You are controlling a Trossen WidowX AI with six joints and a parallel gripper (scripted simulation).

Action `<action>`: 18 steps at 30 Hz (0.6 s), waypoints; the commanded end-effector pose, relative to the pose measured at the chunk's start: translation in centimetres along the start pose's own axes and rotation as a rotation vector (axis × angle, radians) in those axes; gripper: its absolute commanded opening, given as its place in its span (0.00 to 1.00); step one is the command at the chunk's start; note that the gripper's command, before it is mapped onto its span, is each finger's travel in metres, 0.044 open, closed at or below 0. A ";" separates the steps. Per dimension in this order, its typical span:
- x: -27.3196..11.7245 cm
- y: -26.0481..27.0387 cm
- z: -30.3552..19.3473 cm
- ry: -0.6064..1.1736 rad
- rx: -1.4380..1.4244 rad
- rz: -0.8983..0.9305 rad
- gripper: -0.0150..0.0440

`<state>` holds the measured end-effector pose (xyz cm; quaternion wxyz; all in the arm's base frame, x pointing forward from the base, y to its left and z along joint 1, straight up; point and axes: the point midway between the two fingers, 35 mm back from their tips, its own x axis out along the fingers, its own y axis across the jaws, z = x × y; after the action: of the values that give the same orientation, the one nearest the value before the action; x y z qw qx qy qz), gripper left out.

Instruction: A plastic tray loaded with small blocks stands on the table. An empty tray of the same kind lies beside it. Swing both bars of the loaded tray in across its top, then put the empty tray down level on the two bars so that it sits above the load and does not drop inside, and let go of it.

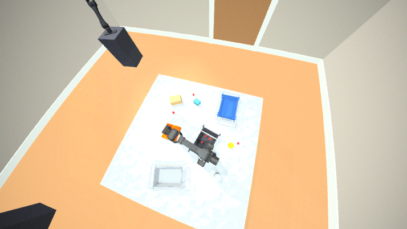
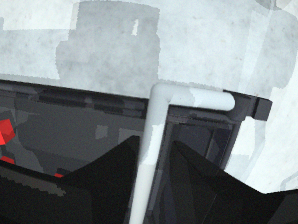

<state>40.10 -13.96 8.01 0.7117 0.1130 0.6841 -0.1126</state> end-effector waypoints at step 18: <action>-3.4 -0.4 0.2 -0.006 0.011 -0.001 0.40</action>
<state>39.96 -14.36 11.43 0.7123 0.1162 0.6823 -0.1169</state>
